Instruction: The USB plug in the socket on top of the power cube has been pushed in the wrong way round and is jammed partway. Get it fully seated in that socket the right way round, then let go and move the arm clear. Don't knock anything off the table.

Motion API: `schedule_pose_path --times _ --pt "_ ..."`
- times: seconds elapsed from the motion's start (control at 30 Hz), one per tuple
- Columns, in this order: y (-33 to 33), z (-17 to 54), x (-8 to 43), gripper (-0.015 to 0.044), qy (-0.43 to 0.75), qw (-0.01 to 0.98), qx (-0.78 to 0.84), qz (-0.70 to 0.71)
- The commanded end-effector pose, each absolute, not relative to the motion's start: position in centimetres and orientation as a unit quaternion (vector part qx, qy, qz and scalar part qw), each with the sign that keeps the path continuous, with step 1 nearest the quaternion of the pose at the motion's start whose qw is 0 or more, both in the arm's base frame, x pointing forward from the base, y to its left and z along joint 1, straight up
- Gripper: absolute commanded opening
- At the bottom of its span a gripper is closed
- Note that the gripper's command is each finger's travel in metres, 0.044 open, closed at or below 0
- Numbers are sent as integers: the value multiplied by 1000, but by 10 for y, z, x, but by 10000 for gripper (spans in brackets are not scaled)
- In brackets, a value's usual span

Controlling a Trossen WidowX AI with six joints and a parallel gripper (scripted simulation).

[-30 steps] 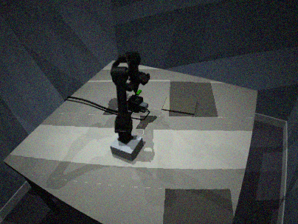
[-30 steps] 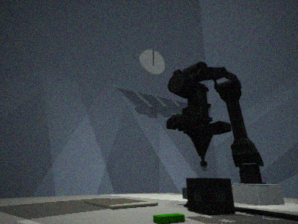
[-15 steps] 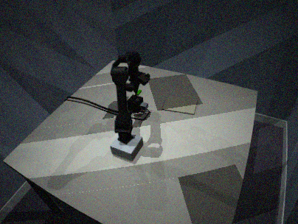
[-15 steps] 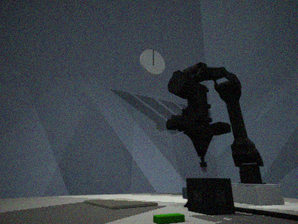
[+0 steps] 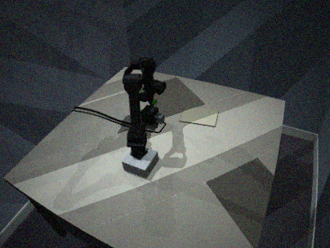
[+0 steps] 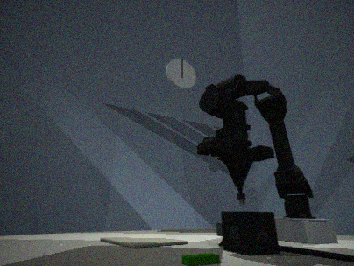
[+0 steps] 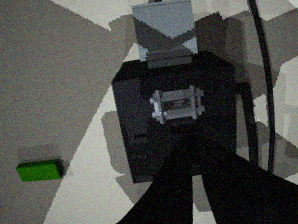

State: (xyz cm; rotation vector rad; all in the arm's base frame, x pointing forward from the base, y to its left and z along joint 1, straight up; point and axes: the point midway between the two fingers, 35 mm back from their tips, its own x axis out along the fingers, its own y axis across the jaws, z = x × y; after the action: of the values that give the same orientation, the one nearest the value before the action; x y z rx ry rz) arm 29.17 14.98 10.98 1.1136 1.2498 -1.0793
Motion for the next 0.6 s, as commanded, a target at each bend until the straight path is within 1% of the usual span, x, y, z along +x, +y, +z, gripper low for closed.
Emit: schedule_pose_path --times 0.0,0.57 --pt "149 109 292 0 525 548 466 -455" --pt "147 107 293 0 525 551 463 -455"
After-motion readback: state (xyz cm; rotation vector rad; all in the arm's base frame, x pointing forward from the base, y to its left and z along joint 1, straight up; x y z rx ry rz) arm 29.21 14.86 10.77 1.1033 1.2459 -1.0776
